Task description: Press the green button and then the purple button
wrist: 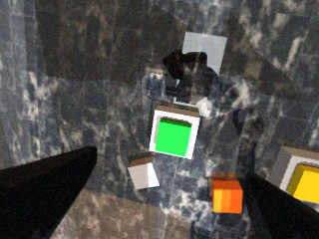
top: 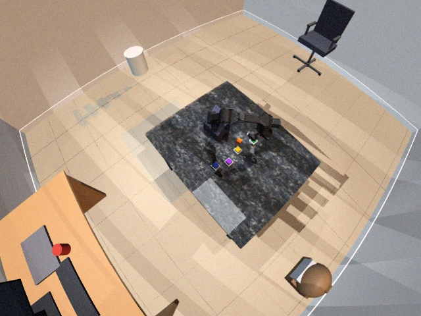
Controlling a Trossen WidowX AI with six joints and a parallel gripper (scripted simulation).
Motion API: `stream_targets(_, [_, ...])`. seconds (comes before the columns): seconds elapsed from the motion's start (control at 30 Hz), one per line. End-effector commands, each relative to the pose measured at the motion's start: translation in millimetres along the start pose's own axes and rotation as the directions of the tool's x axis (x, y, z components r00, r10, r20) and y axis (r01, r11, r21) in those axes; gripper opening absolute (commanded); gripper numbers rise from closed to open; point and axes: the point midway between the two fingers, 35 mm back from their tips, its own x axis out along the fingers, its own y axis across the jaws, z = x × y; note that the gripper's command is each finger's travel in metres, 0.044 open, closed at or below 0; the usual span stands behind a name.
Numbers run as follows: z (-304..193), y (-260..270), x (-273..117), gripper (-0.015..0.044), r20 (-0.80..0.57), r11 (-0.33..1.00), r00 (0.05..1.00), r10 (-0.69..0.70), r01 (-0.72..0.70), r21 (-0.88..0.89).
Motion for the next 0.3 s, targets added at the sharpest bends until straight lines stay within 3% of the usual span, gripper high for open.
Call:
stream_targets(0.0, [-33.0, 55.5, 0.0, 0.04, -0.006, 0.999, 0.999, -0.05, 0.05, 0.005])
stream_targets(0.27, [-40.0, 64.7, 0.8, 0.04, -0.005, 0.998, 0.998, -0.062, 0.062, 0.007])
